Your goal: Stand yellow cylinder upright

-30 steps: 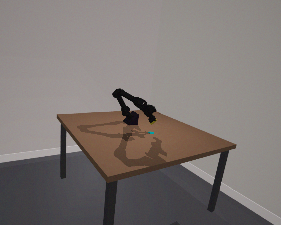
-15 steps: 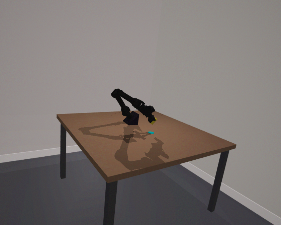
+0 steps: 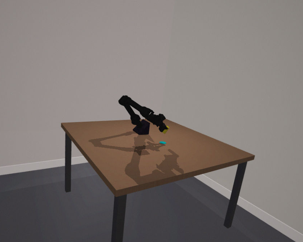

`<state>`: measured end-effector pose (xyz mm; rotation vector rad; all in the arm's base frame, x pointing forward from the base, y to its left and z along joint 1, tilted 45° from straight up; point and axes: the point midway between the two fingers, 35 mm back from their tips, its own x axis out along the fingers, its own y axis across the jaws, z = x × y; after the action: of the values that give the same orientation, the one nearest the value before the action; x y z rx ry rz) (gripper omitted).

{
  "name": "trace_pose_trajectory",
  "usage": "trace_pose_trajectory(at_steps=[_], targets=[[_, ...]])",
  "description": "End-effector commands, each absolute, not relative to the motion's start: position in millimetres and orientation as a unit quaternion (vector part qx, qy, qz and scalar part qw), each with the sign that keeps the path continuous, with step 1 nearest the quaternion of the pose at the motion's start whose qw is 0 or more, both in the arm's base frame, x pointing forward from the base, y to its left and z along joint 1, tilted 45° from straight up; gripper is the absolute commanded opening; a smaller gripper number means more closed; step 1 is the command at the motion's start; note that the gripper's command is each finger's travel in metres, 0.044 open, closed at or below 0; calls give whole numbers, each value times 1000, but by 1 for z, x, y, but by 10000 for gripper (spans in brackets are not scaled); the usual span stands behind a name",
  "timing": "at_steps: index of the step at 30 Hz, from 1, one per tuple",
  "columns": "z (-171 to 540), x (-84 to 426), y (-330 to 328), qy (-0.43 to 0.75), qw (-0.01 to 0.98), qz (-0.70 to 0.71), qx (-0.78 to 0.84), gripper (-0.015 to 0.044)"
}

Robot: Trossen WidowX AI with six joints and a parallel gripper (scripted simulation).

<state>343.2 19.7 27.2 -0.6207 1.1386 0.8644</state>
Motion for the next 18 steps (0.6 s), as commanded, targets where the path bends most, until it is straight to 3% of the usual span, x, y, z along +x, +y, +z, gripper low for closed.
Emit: trace_pose_trajectory(at_steps=[1, 18], targets=[[31, 344, 21, 495, 720, 397, -280, 105], [38, 343, 19, 436, 749, 413, -281, 105]])
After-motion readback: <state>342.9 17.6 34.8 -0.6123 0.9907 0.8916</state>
